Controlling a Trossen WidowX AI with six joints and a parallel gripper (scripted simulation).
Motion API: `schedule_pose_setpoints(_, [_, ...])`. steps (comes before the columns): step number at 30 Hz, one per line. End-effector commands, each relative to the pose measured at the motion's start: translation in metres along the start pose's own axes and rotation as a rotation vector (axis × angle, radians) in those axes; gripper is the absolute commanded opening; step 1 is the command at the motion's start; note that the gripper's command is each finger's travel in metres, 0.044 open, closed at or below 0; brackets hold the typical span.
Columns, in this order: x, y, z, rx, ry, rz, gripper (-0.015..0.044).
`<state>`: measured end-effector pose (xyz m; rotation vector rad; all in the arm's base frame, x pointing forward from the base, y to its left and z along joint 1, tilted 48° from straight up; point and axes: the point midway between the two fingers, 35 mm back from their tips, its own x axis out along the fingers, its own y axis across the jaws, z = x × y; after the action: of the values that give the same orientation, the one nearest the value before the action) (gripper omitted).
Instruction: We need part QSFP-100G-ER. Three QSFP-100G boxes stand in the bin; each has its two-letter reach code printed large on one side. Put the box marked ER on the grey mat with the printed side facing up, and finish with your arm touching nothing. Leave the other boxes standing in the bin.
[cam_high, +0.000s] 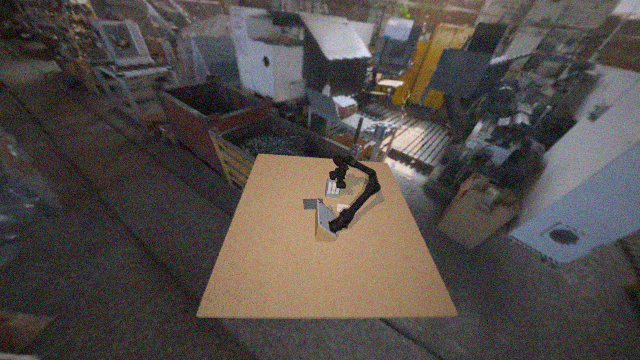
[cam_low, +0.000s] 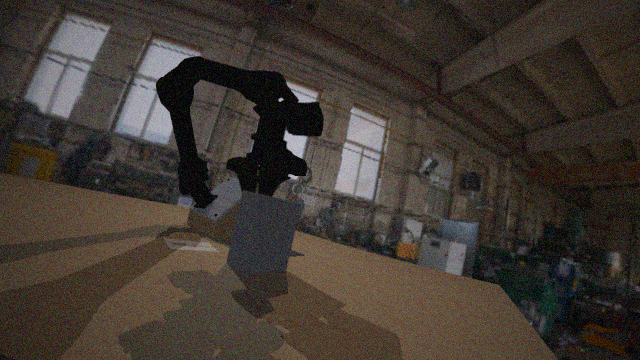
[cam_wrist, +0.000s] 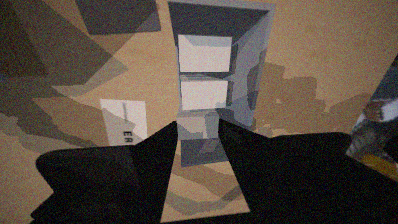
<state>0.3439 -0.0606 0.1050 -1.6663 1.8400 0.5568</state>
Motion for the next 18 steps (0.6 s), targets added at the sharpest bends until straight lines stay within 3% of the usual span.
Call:
schedule_pose_setpoints(1, [0.0012, -0.0073, 0.0004, 0.008, -0.004, 0.046, 0.0157])
schedule_pose_setpoints(5, [0.0002, -0.0015, 0.0001, 0.0, 0.0, 0.01, 0.0241])
schedule_pose_setpoints(18, [-0.0087, -0.0019, 0.0002, 0.001, -0.001, 0.009, 0.0241])
